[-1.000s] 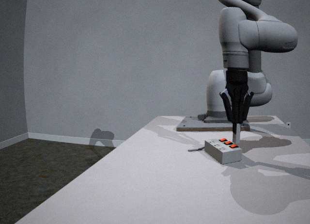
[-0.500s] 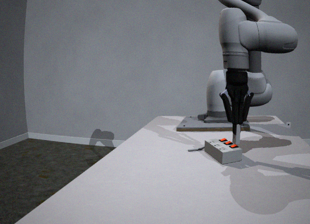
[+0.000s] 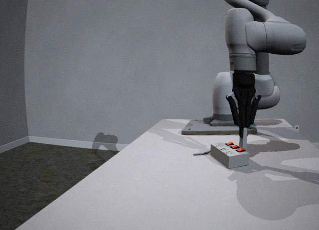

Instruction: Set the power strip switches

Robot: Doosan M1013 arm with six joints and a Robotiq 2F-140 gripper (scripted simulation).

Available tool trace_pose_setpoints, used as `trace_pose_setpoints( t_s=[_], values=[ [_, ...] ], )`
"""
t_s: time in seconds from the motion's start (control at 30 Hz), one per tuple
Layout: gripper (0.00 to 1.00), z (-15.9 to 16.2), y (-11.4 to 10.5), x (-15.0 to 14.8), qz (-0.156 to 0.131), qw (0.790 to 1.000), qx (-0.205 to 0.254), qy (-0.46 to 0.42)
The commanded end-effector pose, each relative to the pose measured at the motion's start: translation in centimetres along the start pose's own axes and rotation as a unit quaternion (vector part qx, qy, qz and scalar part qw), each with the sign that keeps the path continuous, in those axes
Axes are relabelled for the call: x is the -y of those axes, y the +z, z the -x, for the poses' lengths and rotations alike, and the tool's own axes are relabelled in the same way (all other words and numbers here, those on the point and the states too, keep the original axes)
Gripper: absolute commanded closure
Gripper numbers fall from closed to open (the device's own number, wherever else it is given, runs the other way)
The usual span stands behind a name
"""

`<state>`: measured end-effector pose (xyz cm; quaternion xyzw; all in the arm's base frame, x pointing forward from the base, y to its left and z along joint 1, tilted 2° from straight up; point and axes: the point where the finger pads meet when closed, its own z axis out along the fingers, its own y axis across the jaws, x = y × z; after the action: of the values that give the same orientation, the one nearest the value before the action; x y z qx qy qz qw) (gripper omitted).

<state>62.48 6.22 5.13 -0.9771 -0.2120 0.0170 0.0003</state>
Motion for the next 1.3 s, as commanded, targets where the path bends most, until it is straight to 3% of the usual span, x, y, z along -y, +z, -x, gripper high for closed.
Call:
trace_pose_setpoints(
  t_s=[0.0,1.27],
  values=[
    [1.0,0.0,-0.01,0.0,0.0,1.0,0.0,0.0],
    [1.0,0.0,0.42,0.0,0.0,1.0,0.0,0.0]
  ],
)
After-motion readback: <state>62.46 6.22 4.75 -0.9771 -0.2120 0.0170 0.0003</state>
